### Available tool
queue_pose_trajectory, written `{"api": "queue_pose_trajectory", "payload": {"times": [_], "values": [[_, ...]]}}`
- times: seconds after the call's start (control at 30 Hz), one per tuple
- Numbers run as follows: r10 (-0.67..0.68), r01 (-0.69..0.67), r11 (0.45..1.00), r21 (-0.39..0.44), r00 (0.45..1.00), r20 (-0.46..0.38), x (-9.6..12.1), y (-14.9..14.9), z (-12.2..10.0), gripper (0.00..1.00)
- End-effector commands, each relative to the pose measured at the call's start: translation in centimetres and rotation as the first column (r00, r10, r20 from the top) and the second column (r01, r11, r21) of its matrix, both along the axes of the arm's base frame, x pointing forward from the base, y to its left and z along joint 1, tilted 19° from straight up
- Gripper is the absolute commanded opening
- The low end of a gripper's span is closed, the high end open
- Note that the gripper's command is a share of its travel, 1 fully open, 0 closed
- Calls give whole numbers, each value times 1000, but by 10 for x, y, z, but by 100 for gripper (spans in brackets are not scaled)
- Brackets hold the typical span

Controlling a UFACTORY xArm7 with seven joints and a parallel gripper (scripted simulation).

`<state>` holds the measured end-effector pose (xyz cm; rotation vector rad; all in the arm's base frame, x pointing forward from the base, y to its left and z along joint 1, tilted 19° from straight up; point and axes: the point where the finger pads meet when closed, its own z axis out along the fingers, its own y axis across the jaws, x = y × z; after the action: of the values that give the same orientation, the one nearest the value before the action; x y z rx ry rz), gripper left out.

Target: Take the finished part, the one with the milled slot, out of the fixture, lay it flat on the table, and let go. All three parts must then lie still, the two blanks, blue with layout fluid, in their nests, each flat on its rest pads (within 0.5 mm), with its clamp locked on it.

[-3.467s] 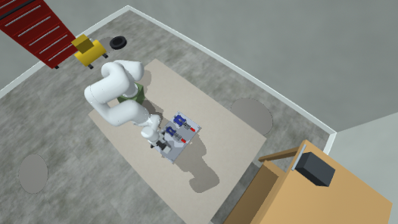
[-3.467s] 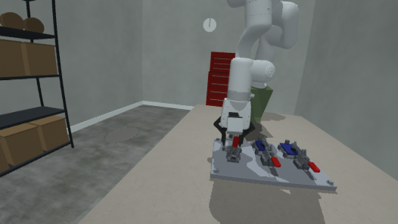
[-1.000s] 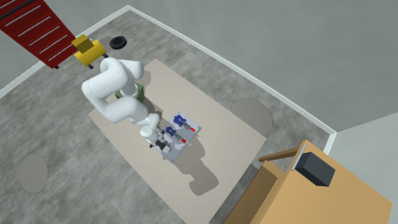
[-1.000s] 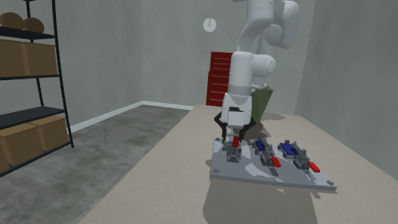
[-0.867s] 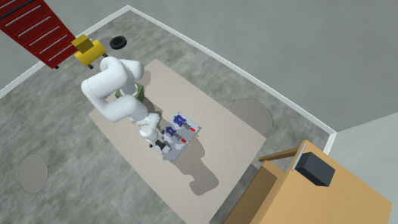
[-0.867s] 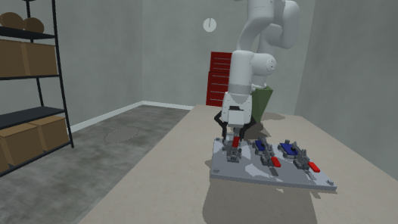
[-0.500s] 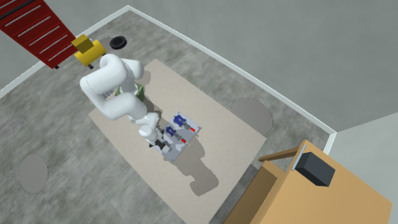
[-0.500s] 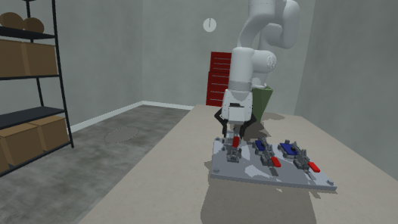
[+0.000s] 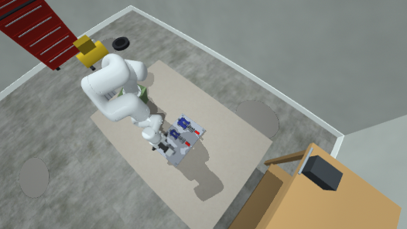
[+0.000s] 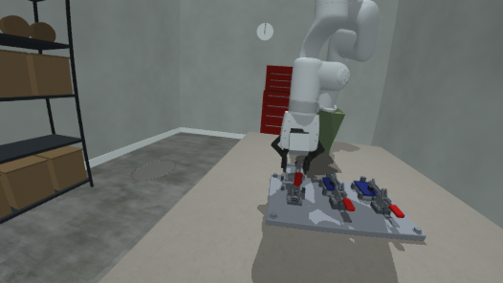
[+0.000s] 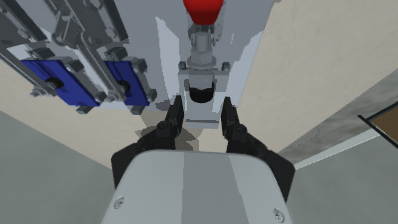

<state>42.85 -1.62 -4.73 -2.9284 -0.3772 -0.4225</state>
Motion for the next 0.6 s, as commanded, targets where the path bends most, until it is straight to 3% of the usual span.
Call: {"api": "queue_pose_trajectory", "payload": {"times": [0.0,0.57], "values": [[-1,1,1000,-1,1000,2,1,-1,1,0],[-1,1,1000,-1,1000,2,-8,-5,18,0]]}}
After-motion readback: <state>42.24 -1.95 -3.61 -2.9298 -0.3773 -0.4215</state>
